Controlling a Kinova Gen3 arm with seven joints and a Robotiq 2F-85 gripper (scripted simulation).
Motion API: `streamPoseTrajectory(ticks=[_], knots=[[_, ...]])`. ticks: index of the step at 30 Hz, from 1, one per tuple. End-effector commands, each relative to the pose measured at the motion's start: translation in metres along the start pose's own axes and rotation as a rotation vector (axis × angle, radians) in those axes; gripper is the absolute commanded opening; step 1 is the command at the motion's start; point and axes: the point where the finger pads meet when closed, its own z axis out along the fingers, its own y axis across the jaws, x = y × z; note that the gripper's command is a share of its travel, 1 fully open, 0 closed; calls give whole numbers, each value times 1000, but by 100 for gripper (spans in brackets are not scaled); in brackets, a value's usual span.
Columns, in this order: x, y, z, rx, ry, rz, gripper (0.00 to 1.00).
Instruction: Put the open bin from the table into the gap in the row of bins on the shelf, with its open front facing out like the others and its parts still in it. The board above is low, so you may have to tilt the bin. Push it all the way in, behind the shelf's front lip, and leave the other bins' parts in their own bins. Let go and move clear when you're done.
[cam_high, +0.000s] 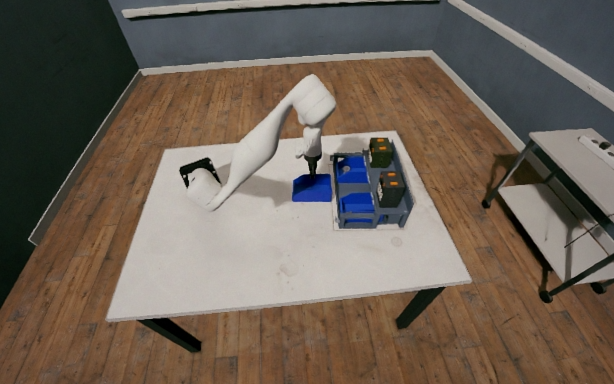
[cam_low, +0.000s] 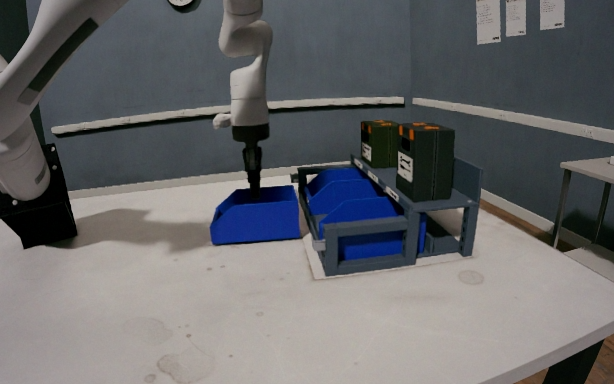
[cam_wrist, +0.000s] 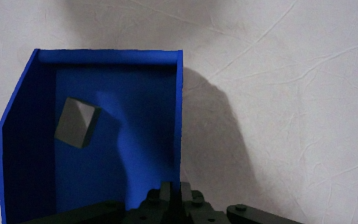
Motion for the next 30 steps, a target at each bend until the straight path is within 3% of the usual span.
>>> streamPoseTrajectory(ticks=[1,20,21,30], knots=[[0,1,-2,-2,-2,0,10],[5,1,7,-2,-2,0,10],[6,1,8,-2,-2,0,35],[6,1,8,-2,-2,0,35]])
